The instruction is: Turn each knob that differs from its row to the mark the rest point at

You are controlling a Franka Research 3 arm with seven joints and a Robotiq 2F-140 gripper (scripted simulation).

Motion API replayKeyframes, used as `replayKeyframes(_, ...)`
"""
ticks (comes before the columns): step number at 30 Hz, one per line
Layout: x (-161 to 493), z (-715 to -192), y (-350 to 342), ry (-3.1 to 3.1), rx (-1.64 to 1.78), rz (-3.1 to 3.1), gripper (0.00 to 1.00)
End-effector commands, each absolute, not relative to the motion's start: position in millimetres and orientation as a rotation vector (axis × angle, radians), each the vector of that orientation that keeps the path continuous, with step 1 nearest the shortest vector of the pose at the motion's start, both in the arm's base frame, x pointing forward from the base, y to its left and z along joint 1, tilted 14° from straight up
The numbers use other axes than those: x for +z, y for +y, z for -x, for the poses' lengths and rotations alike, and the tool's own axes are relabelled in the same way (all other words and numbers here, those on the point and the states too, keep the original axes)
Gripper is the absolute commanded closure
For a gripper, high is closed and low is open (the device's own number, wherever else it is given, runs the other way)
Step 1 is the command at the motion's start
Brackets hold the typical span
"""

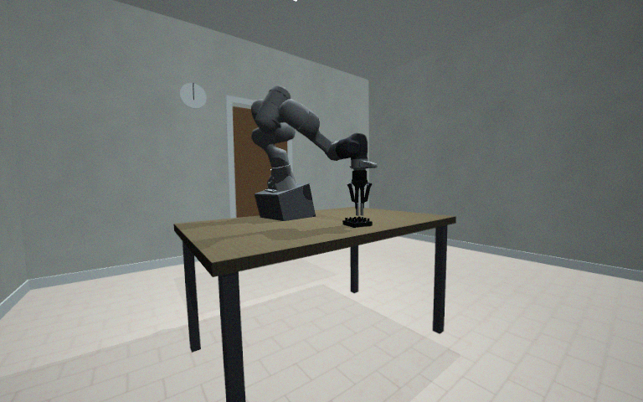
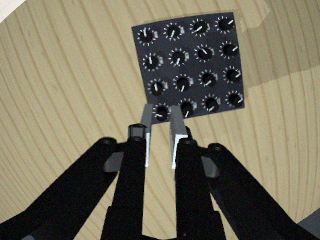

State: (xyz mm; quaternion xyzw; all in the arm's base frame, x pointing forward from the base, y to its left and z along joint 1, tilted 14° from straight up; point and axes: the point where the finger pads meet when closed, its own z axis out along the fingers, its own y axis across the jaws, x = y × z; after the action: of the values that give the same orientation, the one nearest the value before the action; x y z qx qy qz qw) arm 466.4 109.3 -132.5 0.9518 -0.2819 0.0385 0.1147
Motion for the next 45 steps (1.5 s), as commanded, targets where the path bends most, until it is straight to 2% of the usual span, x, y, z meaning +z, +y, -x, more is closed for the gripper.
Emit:
replayKeyframes(1, -132.8, -466.5, 109.2, -0.832, 0.116, -2.789, 0.88)
replayKeyframes(45, -137.9, -466.6, 108.0, -0.832, 0.116, -2.789, 0.88)
